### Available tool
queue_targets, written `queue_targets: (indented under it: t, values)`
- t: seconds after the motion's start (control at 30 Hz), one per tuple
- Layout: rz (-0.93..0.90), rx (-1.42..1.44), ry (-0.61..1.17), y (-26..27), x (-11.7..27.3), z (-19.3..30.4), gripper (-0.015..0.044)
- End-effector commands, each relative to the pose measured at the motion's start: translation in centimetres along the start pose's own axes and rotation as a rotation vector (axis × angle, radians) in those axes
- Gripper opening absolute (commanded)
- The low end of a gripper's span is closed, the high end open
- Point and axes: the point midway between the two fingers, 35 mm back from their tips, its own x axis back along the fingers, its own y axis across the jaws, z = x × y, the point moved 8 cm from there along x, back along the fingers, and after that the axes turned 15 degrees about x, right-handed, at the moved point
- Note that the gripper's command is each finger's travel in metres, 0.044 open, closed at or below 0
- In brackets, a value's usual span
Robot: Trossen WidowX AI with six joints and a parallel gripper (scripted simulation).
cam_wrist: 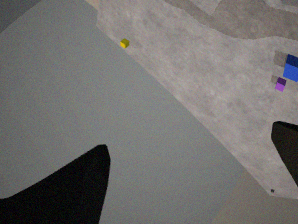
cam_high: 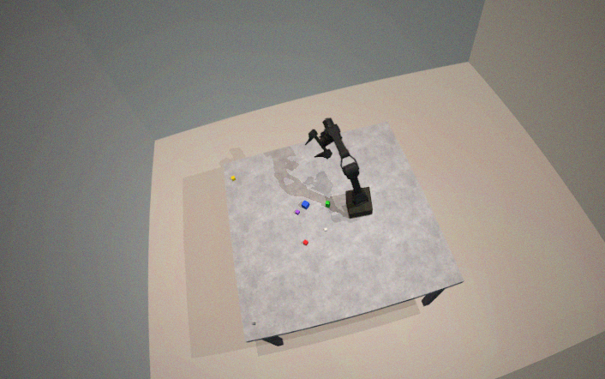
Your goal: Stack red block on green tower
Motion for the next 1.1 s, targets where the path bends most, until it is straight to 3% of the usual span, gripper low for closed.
queue_targets:
  t: [0.0,0.57,1.07]
  values:
    - [0.076,0.151,0.011,0.4,-2.7,1.9,0.044]
    - [0.36,0.9,0.177,-0.2,-14.6,12.6,0.044]
    - [0.561,1.581,0.453,-5.5,-23.1,22.7,0.044]
